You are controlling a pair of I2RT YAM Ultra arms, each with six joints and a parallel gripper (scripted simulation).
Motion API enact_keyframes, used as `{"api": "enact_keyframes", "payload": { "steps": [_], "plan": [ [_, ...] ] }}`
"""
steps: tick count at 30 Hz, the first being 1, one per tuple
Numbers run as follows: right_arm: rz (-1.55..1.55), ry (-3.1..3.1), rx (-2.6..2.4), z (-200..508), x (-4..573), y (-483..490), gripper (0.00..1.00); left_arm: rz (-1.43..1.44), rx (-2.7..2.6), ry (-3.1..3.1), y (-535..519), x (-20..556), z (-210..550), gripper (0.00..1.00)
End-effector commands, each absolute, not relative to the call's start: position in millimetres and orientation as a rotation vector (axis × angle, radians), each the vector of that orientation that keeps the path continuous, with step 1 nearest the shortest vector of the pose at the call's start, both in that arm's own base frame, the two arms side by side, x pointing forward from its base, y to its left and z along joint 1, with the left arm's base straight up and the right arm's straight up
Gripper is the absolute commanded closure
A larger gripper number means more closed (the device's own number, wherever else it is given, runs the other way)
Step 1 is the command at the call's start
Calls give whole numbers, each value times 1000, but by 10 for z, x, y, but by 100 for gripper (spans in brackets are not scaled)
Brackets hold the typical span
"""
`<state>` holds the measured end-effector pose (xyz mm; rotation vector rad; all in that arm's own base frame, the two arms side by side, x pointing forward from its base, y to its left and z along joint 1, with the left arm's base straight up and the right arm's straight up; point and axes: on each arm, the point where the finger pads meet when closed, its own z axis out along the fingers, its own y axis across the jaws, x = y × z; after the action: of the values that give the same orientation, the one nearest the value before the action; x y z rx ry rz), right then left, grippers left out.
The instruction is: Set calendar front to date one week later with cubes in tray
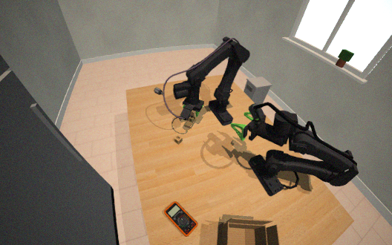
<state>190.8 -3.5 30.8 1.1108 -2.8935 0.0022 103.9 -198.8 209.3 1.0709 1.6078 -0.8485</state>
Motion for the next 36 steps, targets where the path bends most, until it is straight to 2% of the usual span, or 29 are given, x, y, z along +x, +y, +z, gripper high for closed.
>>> {"api": "enact_keyframes", "payload": {
  "steps": [1, 29, 30, 32, 33, 36],
  "plan": [
    [9, -2946, 1130, 381, 1988, -43, 45, -853, 1063, 1560, -1990, 1038, 2178, 0],
    [4, -2940, 1124, 34, 2052, -64, 45, -853, 1063, 1560, -1990, 1038, 2178, 0],
    [5, -2942, 1125, 39, 2061, -64, 53, -853, 1063, 1560, -1990, 1038, 2178, 0],
    [5, -2942, 1124, 39, 2061, -64, 53, -853, 1063, 1560, -1990, 1038, 2178, 0],
    [5, -2942, 1124, 39, 2061, -64, 57, -853, 1063, 1560, -1990, 1038, 2178, 0],
    [9, -2946, 1131, 49, 2047, -66, 57, -853, 1063, 1560, -1990, 1038, 2178, 0]
  ]
}}
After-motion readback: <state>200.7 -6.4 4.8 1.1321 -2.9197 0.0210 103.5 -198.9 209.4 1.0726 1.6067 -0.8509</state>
